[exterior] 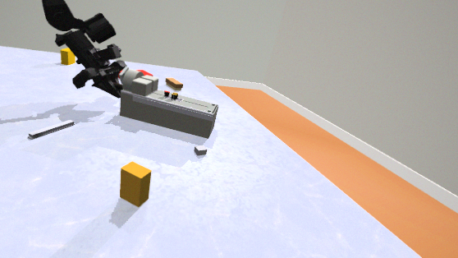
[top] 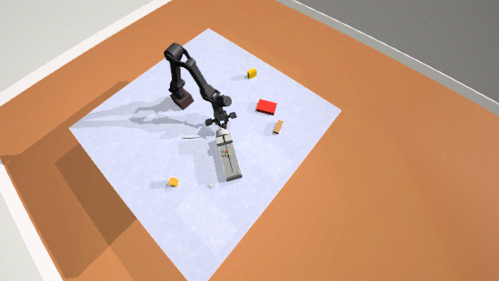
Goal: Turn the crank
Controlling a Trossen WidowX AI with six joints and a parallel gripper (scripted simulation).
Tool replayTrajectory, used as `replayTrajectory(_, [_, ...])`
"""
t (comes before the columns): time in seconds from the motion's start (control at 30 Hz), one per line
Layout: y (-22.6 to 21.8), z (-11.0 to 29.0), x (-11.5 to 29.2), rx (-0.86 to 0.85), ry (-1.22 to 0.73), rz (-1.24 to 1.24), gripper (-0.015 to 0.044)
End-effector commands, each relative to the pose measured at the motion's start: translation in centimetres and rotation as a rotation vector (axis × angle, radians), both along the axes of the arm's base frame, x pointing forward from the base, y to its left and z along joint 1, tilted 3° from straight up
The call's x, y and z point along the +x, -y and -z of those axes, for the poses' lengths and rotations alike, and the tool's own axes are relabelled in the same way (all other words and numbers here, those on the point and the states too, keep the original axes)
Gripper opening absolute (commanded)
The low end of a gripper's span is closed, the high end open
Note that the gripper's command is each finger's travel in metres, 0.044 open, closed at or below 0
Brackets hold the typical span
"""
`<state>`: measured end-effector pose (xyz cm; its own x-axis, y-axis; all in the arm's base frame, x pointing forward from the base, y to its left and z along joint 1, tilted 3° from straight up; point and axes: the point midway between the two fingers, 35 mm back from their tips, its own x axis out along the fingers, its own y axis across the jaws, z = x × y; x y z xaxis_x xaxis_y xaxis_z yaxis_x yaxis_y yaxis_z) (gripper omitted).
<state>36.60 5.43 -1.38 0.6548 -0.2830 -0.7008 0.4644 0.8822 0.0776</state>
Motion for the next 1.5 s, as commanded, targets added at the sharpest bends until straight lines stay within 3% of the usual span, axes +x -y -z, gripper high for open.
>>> replayTrajectory(0.0, [0.7, 0.5, -0.4, -0.01, -0.019, 0.01, 0.0])
replayTrajectory(1.47, [1.8, 0.4, -0.9, -0.011, -0.019, 0.01, 0.0])
